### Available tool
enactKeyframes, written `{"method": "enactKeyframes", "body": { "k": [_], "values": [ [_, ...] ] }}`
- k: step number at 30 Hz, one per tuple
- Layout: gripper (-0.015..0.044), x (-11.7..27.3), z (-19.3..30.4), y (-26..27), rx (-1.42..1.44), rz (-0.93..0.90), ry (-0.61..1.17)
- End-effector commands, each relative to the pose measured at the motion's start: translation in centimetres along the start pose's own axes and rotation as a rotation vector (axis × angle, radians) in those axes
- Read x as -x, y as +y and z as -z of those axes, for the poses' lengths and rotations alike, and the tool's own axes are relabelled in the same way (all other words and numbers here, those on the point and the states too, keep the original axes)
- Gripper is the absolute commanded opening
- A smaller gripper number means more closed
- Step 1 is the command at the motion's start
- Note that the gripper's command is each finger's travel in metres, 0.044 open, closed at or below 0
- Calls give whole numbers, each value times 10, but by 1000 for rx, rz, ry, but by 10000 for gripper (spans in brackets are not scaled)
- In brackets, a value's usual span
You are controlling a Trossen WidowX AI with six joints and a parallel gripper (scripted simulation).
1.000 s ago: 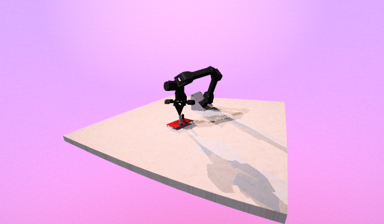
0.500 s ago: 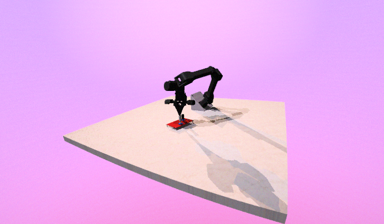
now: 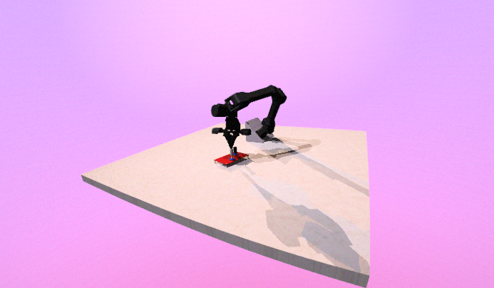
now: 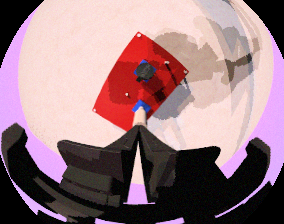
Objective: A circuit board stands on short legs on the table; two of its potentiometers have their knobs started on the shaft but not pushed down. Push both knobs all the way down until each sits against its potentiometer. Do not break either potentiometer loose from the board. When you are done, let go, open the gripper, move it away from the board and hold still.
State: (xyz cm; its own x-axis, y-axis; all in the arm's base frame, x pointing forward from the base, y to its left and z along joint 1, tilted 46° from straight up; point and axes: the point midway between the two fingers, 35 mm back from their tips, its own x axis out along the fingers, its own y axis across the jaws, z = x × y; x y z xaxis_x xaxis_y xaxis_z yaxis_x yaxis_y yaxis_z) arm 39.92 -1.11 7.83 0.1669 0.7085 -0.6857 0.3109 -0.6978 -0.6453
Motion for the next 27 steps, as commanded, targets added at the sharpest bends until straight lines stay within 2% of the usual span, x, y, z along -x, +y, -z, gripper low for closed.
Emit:
{"method": "enactKeyframes", "body": {
  "k": [1, 27],
  "values": [
    [0, -17, -1, -3, 7, 17, -23],
    [0, -23, -1, -3, 7, 18, -23]
  ]
}}
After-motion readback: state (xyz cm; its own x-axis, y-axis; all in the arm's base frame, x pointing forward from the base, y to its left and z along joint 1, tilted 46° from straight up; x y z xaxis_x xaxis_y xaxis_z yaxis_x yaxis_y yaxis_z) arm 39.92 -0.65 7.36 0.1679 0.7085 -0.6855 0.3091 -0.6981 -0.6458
